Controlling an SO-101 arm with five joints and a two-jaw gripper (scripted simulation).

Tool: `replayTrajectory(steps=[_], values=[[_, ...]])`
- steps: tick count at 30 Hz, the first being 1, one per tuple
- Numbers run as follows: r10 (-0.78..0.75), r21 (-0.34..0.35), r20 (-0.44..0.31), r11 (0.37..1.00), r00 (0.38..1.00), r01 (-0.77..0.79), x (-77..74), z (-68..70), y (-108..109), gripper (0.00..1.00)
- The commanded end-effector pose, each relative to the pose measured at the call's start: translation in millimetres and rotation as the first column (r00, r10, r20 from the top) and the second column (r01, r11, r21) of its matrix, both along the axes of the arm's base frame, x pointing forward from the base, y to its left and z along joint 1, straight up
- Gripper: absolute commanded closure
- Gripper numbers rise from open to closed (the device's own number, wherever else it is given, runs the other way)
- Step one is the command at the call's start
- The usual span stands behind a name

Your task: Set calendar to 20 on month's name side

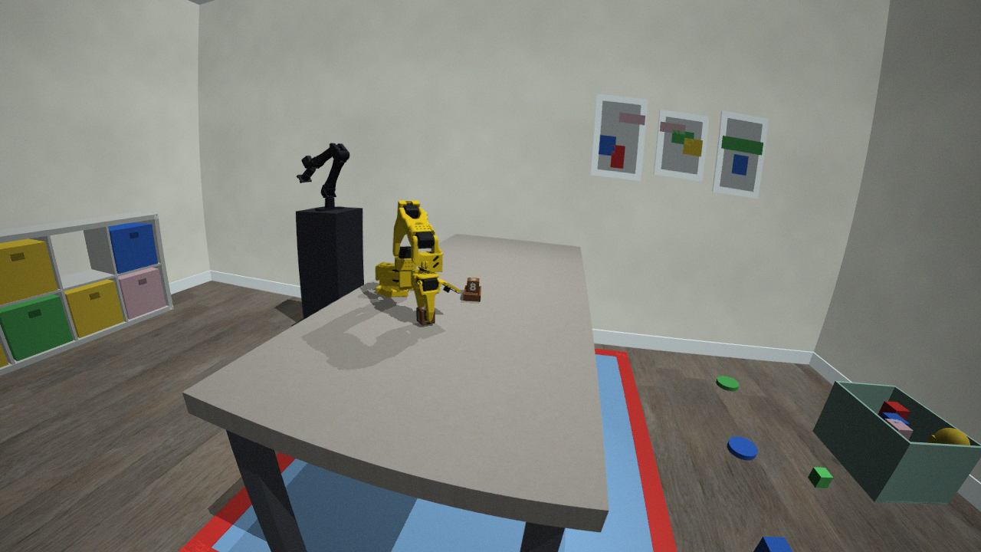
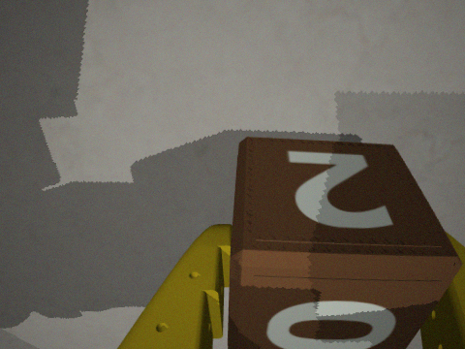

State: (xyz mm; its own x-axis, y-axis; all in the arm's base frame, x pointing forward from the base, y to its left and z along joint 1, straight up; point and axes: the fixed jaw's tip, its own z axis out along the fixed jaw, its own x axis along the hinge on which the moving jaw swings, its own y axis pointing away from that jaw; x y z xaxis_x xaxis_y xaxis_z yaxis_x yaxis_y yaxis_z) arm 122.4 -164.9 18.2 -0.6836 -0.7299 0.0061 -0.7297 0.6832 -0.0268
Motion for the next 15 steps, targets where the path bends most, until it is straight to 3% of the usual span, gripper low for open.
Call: replayTrajectory(steps=[1, 15], values=[[-0.018, -0.023, 0.02, 1.0, 1.0, 0.019, 0.6, 2.5, -4.2, 1.0], [-0.018, -0.023, 0.02, 1.0, 1.0, 0.019, 0.6, 0.5, -4.2, 1.0]])
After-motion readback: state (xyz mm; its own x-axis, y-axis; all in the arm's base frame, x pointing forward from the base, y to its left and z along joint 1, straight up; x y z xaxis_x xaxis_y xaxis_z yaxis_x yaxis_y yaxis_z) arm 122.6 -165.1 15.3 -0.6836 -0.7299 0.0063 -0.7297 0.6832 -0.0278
